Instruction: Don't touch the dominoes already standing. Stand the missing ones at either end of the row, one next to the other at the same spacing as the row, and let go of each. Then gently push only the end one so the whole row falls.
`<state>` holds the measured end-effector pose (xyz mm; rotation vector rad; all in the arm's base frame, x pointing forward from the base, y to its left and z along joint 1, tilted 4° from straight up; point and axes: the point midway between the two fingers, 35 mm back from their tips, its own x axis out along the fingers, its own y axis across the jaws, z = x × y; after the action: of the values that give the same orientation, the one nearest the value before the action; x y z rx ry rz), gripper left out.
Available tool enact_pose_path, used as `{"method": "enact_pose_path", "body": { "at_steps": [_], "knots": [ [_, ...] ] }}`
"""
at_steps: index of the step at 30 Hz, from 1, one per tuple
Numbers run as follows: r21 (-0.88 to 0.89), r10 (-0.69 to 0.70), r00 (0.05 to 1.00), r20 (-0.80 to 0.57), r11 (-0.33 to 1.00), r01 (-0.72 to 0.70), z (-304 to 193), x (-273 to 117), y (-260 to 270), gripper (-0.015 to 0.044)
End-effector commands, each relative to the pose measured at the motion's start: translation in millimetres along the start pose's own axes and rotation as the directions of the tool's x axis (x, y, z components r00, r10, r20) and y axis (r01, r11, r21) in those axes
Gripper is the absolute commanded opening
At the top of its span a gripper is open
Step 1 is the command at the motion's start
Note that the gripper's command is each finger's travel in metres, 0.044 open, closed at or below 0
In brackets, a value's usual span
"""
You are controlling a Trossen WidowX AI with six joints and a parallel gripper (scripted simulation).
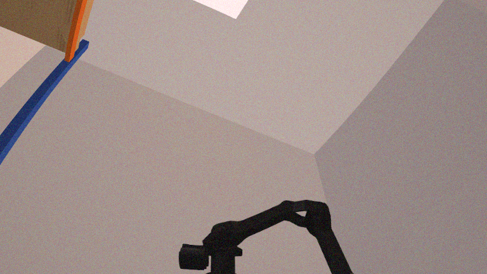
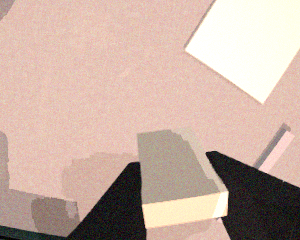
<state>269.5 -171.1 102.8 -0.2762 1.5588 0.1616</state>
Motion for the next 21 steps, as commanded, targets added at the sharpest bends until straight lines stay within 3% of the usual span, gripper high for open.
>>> {"method": "enact_pose_path", "body": {
  "at_steps": [1,10,16,21],
  "knots": [
    [-0.034,0.012,1.000,-0.010,0.999,-0.012,4,-3,11,0.0107],
    [-0.483,0.018,1.000,-0.010,0.875,-0.021,44,-3,131,0.0107],
    [-0.514,0.019,1.000,-0.010,0.858,-0.021,45,-2,140,0.0107],
    [-0.514,0.018,1.000,-0.010,0.858,-0.021,50,26,139,0.0107]
  ]
}}
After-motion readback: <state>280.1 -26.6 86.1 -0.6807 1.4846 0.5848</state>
